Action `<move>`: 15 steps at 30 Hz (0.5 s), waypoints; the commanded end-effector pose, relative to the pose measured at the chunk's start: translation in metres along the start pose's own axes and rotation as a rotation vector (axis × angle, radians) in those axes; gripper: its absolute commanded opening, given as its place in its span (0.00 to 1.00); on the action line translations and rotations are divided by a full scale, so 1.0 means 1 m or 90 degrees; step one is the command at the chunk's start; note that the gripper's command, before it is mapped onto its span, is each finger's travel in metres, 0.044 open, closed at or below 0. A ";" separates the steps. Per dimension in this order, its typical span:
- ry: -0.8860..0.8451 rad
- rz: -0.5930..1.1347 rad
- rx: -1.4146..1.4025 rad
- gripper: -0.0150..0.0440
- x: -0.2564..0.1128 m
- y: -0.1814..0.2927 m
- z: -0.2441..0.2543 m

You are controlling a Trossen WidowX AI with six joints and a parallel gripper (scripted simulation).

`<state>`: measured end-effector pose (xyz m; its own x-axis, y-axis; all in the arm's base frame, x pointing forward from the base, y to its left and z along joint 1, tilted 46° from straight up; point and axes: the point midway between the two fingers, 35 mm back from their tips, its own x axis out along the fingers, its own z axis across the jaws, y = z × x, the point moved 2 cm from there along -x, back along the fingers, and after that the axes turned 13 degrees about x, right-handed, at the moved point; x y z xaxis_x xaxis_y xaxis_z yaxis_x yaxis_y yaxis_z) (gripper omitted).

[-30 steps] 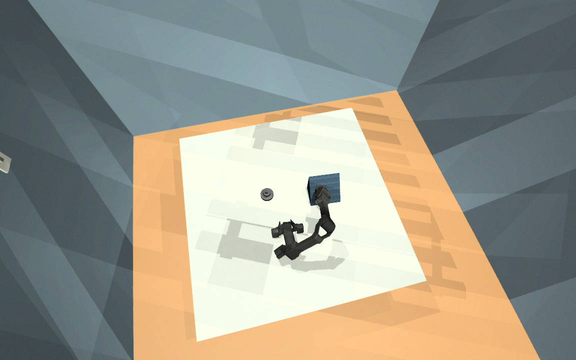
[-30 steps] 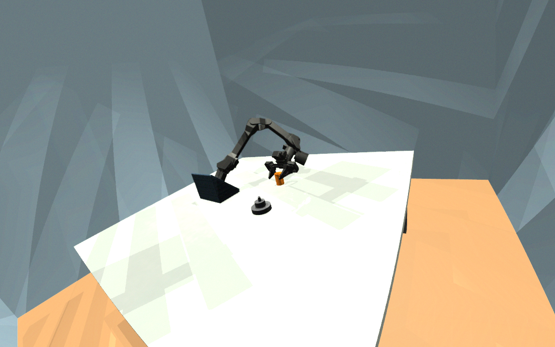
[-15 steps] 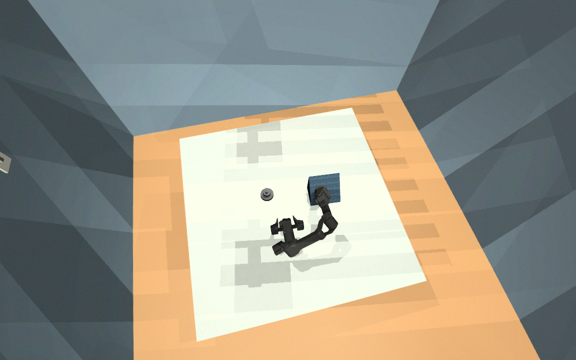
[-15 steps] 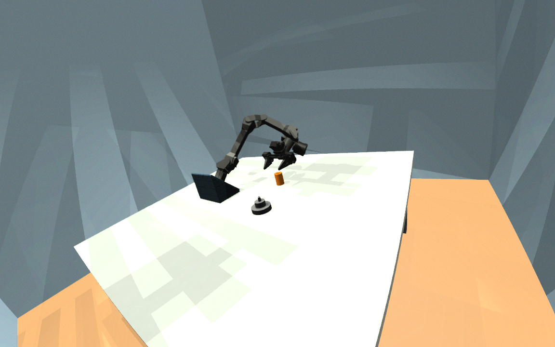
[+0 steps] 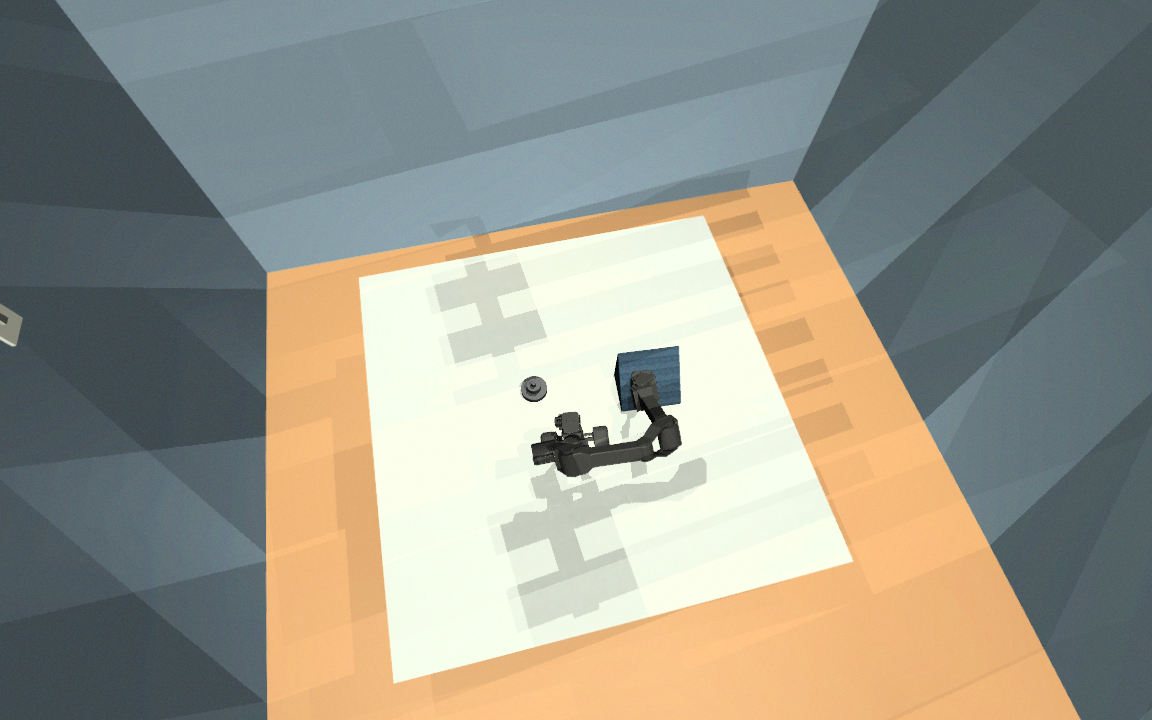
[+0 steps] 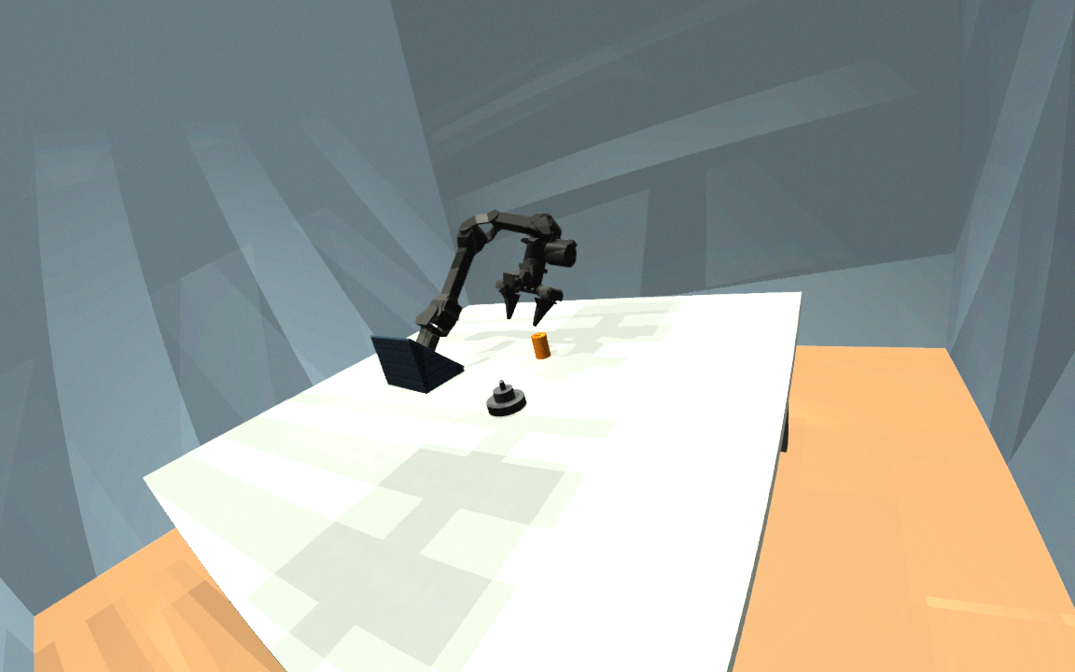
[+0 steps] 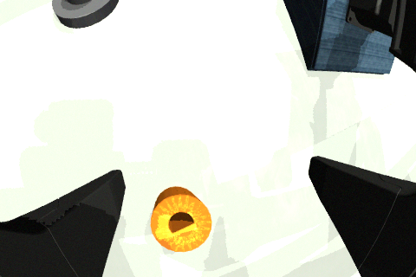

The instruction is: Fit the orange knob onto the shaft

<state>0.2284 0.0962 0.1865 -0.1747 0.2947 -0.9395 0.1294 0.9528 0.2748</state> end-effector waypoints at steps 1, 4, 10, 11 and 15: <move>-0.012 0.232 -0.034 1.00 -0.016 -0.002 0.004; -0.039 0.318 -0.048 1.00 -0.026 -0.004 0.007; -0.039 0.318 -0.048 1.00 -0.026 -0.004 0.007; -0.039 0.318 -0.048 1.00 -0.026 -0.004 0.007; -0.041 0.318 -0.058 1.00 -0.026 -0.004 0.007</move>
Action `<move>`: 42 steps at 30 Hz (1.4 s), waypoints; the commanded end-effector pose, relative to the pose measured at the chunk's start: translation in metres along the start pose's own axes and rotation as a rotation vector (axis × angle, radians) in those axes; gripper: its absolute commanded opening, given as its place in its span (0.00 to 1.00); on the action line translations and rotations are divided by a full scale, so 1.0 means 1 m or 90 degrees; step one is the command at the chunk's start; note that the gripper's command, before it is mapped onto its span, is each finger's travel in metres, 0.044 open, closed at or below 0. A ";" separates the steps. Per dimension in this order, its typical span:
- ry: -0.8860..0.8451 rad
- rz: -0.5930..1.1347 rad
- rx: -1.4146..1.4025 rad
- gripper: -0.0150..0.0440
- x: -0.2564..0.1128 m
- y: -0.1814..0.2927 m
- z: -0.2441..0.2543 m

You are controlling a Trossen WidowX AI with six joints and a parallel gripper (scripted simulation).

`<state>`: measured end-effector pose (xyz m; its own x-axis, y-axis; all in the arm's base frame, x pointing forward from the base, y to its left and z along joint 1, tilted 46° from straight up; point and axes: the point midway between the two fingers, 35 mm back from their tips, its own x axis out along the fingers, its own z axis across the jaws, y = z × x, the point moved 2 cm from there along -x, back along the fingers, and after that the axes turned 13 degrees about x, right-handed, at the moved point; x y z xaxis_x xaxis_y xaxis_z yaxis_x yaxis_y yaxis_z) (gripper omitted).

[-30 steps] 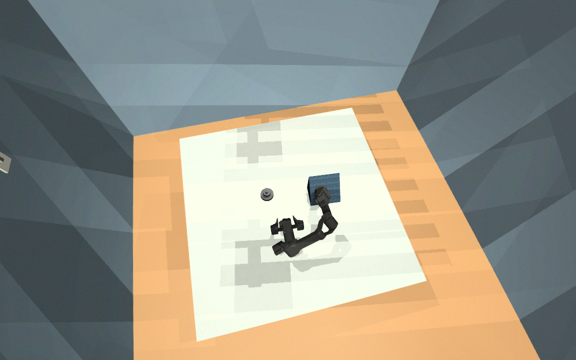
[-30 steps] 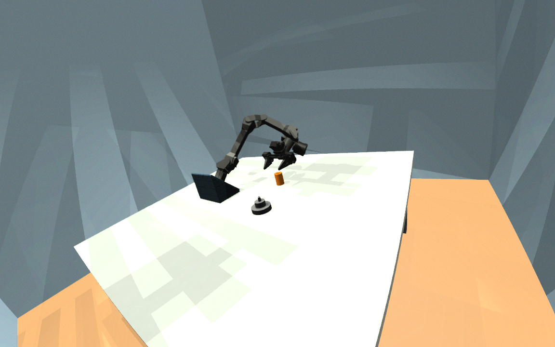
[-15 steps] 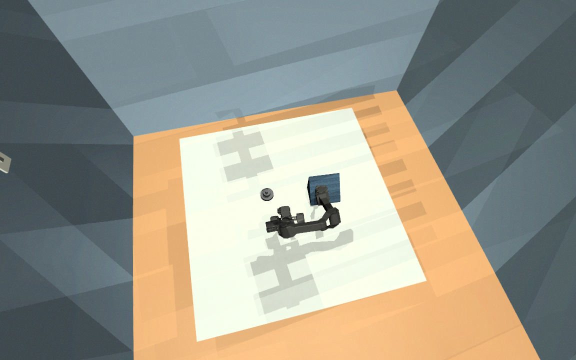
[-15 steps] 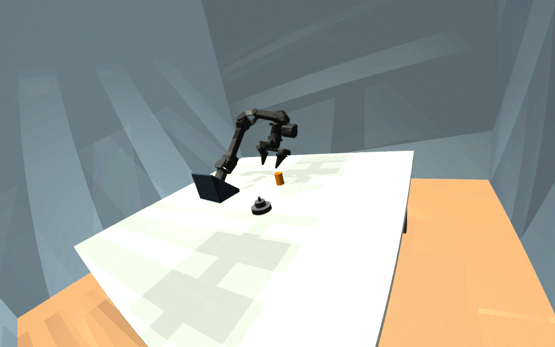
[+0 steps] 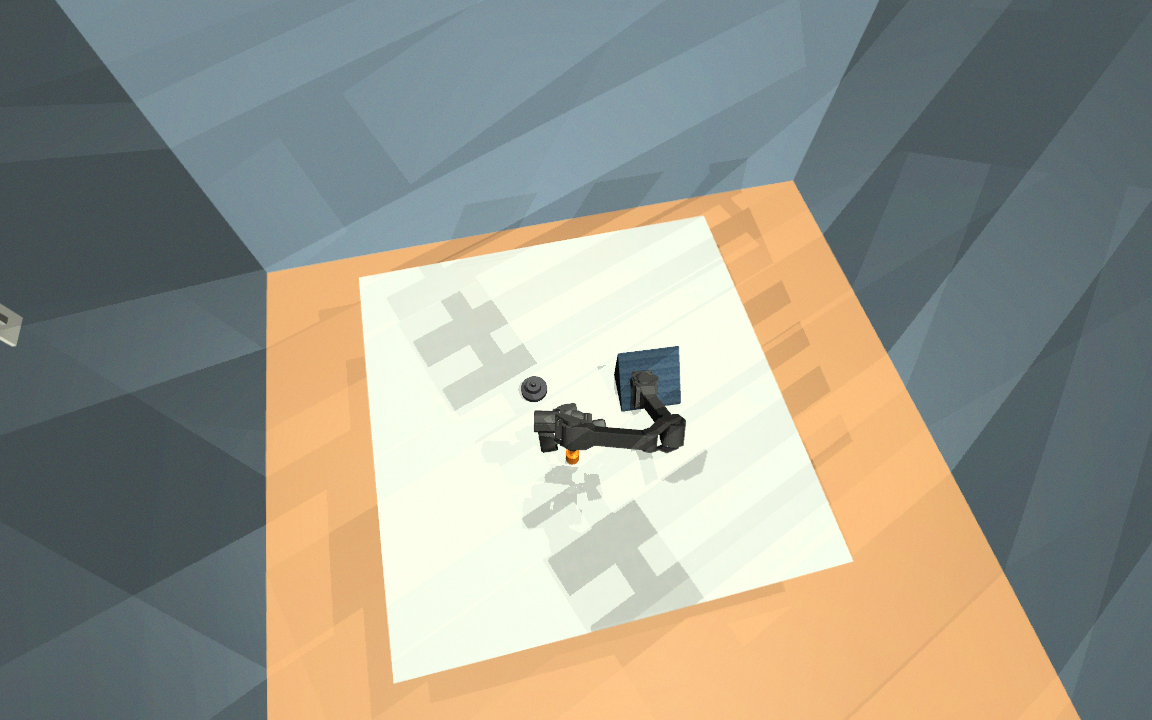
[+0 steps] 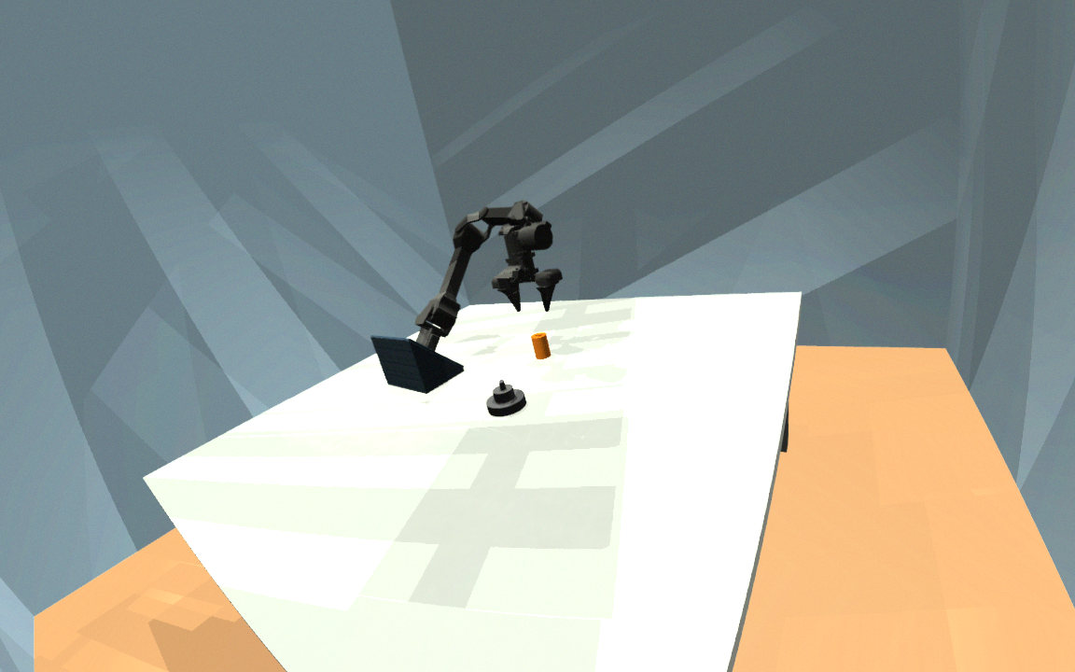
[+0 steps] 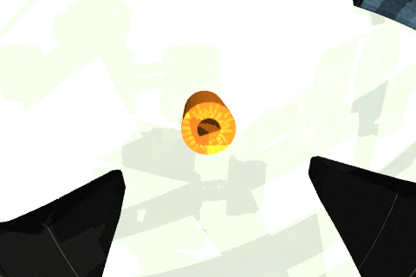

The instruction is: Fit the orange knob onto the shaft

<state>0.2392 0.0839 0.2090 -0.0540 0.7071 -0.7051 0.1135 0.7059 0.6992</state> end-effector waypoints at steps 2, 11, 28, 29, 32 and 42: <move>-0.001 0.005 -0.094 1.00 0.000 0.000 0.000; -0.003 0.005 -0.658 1.00 0.000 0.000 0.000; -0.005 0.004 -1.002 1.00 0.000 0.000 0.000; -0.005 0.004 -1.002 1.00 0.000 0.000 0.000; -0.005 0.003 -1.002 1.00 0.008 0.000 0.000; -0.006 0.005 -1.003 1.00 0.049 0.001 0.000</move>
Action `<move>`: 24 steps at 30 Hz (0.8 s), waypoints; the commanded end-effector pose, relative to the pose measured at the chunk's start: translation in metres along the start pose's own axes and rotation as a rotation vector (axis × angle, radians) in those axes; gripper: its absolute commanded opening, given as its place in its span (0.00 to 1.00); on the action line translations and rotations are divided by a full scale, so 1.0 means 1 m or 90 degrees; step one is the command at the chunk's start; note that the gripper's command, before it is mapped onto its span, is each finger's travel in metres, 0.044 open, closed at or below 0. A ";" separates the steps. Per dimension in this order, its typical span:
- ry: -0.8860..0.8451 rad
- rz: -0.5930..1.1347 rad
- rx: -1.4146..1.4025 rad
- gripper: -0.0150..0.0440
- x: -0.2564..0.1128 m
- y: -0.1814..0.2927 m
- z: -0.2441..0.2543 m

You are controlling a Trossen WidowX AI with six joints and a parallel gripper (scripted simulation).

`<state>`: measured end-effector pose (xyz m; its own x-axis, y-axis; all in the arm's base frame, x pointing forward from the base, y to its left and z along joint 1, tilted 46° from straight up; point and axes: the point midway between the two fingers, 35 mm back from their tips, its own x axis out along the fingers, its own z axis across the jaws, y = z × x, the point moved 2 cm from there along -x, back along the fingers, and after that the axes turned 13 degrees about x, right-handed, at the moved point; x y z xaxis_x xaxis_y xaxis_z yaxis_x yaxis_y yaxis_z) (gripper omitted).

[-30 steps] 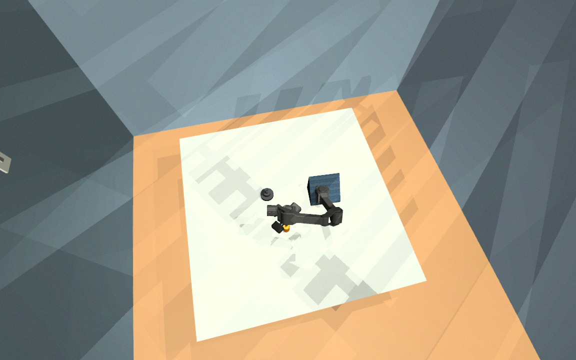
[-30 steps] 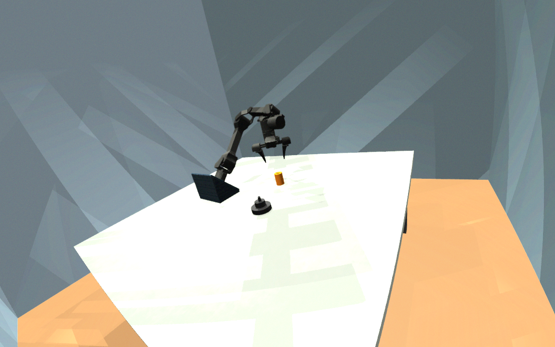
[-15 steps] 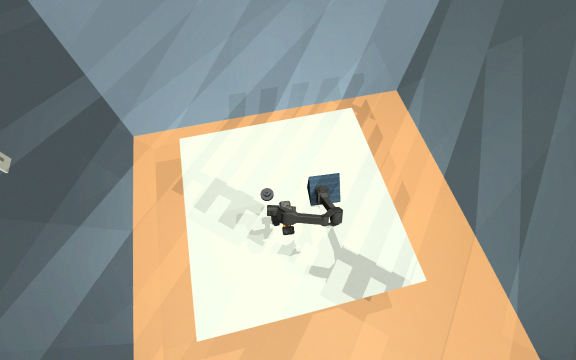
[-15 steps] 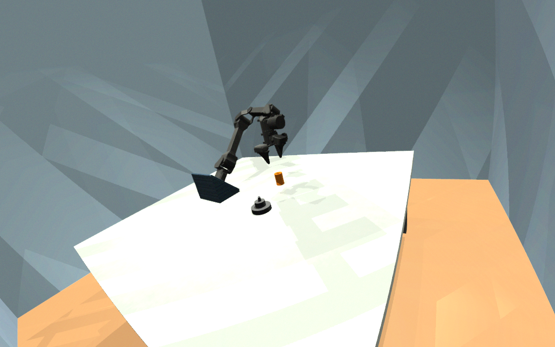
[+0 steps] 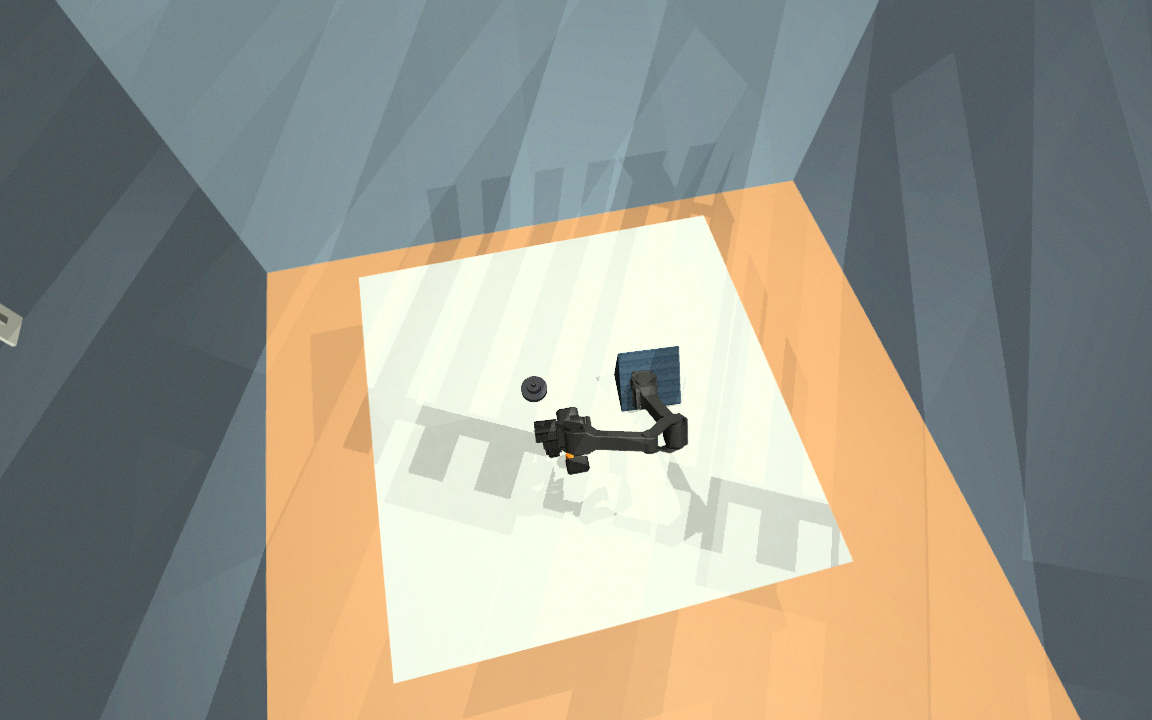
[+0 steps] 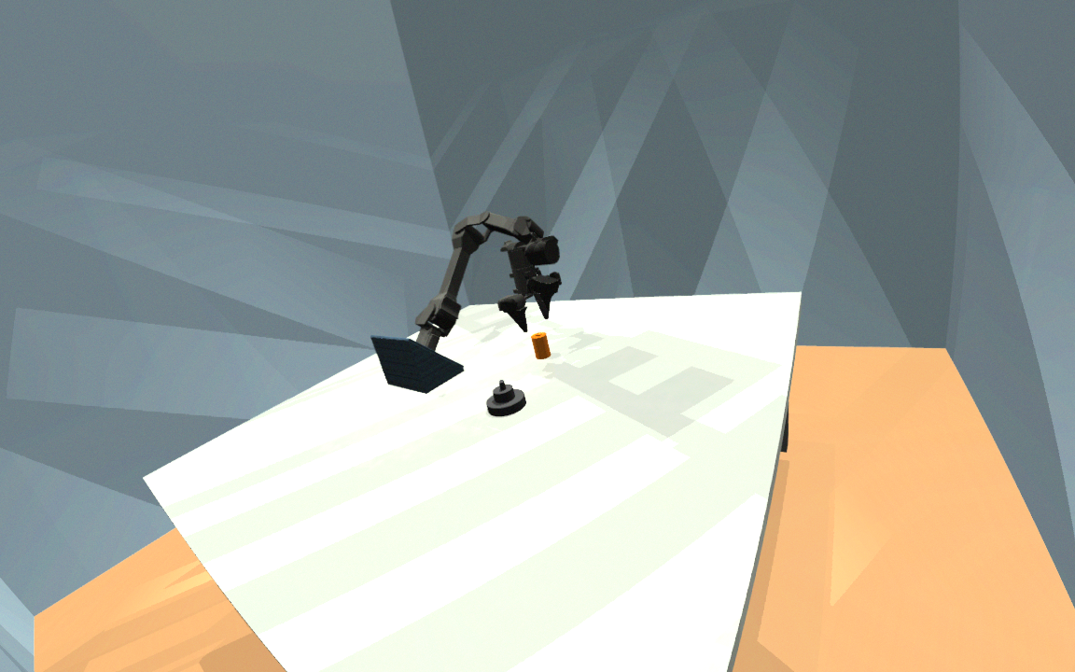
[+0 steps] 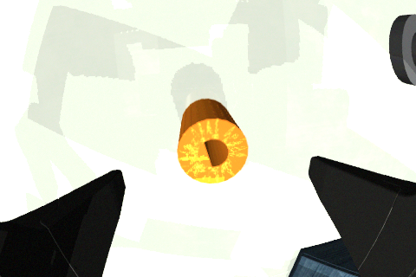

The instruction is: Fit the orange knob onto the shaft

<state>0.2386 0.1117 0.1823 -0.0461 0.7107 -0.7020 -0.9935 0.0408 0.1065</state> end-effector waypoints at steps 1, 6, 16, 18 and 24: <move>-0.004 0.004 0.003 1.00 0.011 0.002 0.000; -0.003 0.003 0.003 1.00 0.015 0.001 0.000; -0.002 0.003 0.003 1.00 0.031 0.000 0.000; -0.002 0.003 0.003 1.00 0.035 0.000 0.000; -0.002 0.003 0.003 1.00 0.044 0.000 0.000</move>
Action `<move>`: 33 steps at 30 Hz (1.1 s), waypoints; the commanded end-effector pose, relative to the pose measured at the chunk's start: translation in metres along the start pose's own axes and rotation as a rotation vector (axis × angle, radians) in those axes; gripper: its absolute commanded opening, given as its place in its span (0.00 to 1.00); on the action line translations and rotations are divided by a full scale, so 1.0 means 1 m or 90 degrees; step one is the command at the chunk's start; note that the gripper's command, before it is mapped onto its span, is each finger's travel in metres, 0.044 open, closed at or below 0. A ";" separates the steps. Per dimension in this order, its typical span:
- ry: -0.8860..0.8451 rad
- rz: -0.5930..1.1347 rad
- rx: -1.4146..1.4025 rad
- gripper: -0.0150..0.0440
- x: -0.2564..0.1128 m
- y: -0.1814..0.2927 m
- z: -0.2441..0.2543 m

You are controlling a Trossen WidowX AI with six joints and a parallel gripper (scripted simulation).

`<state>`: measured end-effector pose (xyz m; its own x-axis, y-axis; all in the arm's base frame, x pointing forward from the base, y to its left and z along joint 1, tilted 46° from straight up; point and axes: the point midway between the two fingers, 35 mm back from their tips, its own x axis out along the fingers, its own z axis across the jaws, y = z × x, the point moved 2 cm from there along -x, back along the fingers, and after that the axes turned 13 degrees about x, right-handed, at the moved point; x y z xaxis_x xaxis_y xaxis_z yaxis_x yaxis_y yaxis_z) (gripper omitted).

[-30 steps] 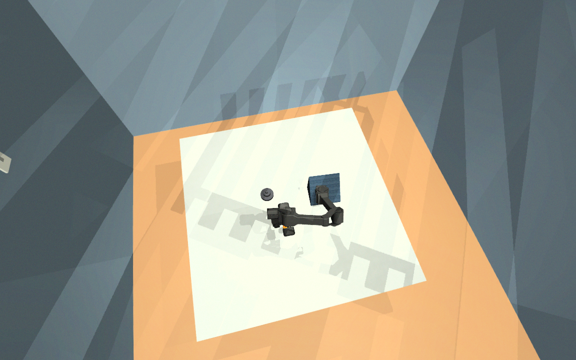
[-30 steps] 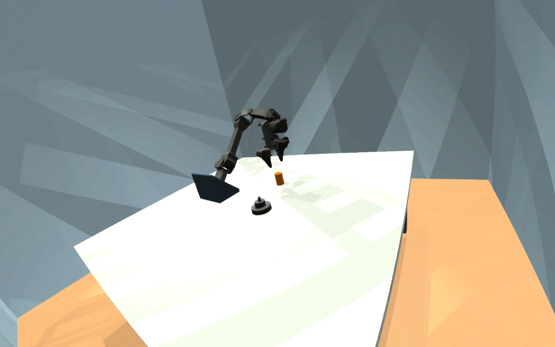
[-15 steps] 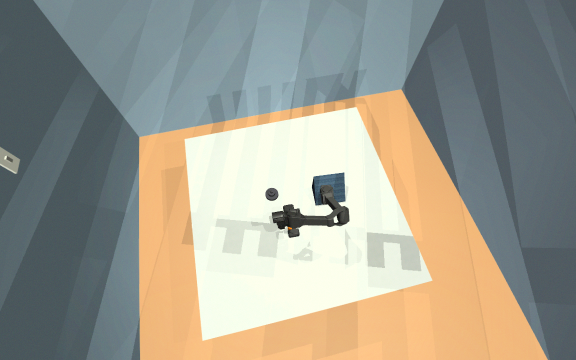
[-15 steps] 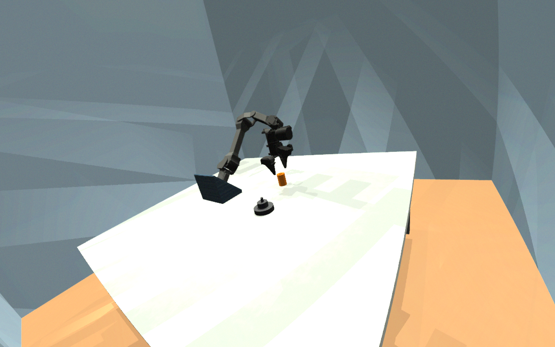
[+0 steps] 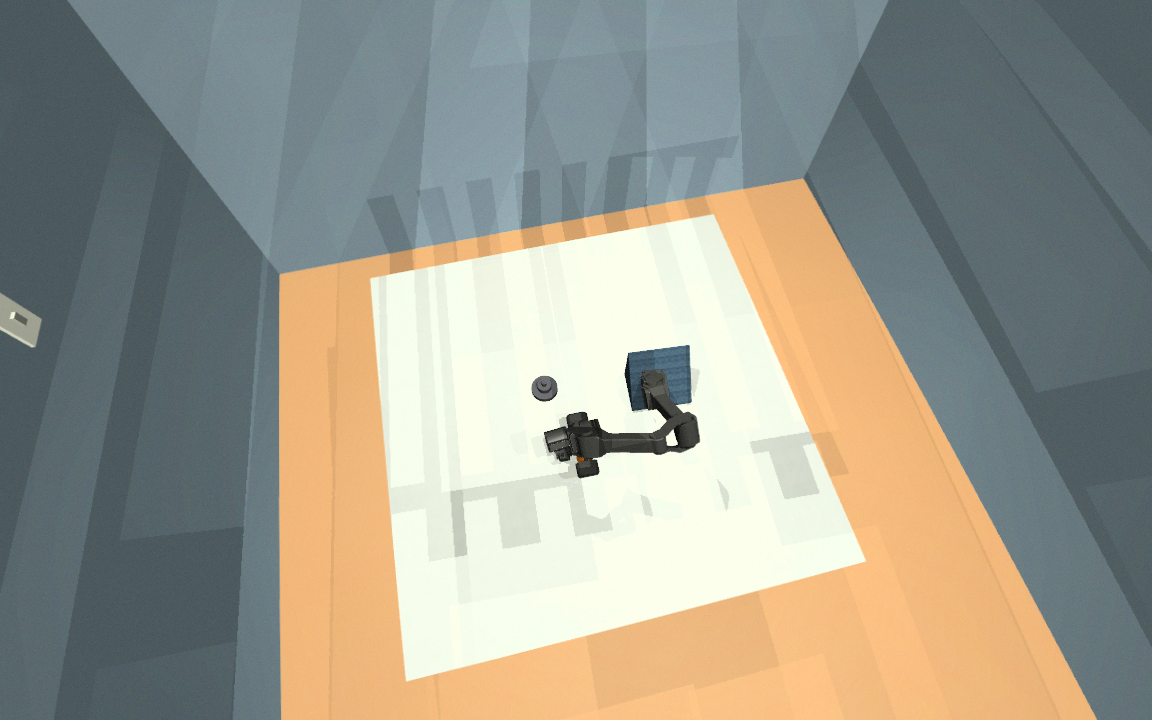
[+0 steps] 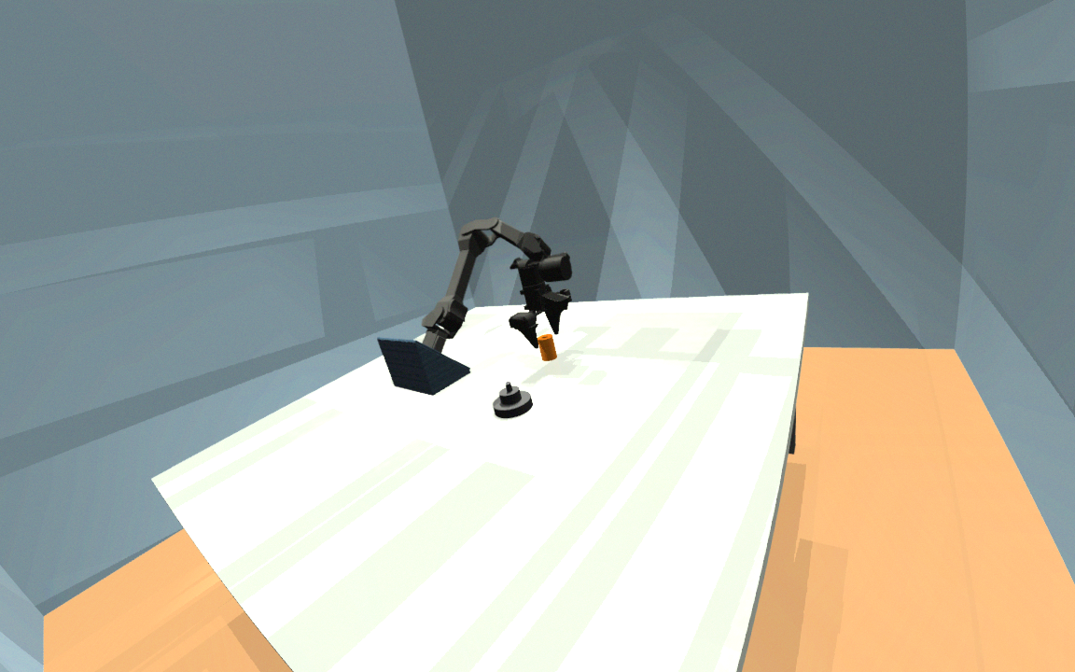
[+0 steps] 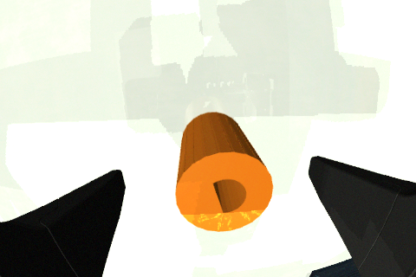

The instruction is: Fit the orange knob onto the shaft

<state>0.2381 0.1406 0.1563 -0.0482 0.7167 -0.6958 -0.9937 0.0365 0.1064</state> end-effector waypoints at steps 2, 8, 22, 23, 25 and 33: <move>0.003 0.001 0.005 1.00 0.009 0.001 -0.002; 0.003 0.001 0.005 1.00 0.018 0.001 -0.002; -0.001 0.002 0.005 1.00 0.039 0.003 -0.001; -0.001 0.002 0.005 1.00 0.039 0.003 -0.001; -0.001 0.002 0.005 0.91 0.039 0.003 -0.001; -0.001 0.002 0.005 0.59 0.039 0.003 -0.001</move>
<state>0.2326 0.1683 0.1297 -0.0523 0.7207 -0.6913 -0.9931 0.0352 0.1118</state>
